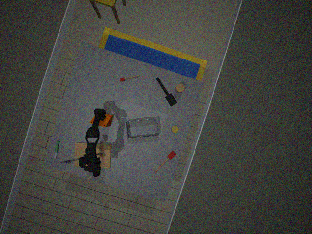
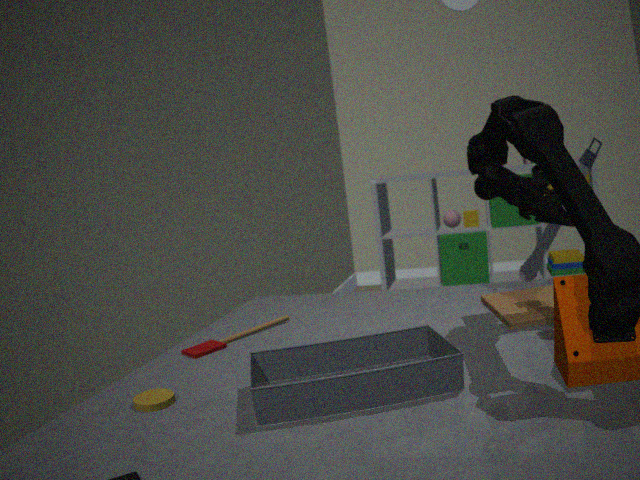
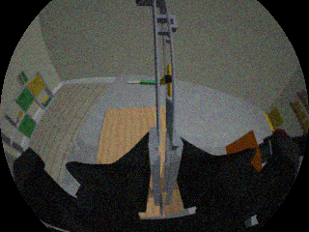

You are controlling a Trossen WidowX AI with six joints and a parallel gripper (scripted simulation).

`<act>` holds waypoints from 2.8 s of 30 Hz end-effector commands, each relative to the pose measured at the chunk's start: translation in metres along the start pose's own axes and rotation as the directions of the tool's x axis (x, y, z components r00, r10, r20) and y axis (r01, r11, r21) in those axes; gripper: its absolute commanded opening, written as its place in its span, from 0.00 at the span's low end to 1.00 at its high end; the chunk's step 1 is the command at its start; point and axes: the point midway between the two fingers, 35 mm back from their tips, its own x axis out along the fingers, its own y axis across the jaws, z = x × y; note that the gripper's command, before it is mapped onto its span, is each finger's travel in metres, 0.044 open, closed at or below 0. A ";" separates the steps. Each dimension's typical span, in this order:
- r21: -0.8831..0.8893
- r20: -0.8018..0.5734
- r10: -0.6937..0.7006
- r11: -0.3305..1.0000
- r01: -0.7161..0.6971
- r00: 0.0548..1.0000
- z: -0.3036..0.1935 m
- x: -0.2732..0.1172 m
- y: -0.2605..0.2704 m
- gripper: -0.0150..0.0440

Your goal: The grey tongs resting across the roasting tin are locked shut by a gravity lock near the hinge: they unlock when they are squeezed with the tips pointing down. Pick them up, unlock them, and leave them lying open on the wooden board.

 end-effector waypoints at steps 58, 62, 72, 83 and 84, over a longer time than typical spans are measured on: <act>0.031 -0.822 0.061 0.998 -0.062 0.566 -0.022 0.044 0.013 0.00; 0.031 -0.822 0.061 0.998 -0.062 0.566 -0.027 0.048 0.014 0.00; 0.031 -0.822 0.061 0.998 -0.062 0.566 -0.041 0.057 0.015 0.00; 0.031 -0.822 0.061 0.998 -0.062 0.566 -0.056 0.067 0.015 0.00; 0.031 -0.822 0.061 0.998 -0.062 0.566 -0.057 0.068 0.015 0.00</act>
